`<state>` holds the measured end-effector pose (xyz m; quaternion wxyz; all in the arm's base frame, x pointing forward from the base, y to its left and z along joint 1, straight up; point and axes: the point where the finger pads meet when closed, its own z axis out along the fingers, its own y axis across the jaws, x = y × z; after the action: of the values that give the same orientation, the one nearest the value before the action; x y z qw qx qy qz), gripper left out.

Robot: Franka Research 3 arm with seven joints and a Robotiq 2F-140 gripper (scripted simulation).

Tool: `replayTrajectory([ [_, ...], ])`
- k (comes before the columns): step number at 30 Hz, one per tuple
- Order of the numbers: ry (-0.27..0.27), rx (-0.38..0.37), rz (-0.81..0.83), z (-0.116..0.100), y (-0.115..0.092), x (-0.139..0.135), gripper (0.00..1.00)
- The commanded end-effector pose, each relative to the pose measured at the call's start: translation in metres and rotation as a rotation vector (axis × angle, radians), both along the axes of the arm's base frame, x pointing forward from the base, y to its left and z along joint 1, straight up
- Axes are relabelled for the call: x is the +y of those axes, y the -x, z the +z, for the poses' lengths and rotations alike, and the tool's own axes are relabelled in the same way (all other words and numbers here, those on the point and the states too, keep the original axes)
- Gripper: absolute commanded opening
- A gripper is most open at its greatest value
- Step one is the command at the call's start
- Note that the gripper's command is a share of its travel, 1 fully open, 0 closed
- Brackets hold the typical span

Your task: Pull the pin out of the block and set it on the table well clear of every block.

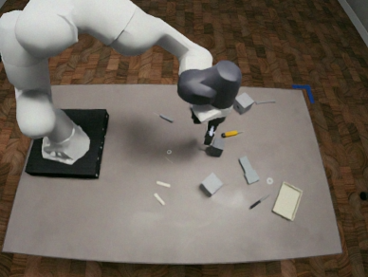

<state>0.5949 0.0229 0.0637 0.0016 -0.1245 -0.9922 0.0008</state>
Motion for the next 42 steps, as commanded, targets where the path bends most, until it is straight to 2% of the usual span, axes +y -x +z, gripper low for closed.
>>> replayTrajectory([
  [1, 0.001, -0.007, -0.013, 0.000, -0.002, 0.000, 0.31],
  [17, 0.000, -0.012, -0.028, -0.004, -0.005, -0.004, 0.31],
  [24, 0.001, -0.013, -0.032, -0.018, -0.006, -0.006, 0.31],
  [42, -0.001, -0.013, -0.022, -0.022, -0.006, -0.005, 0.31],
])
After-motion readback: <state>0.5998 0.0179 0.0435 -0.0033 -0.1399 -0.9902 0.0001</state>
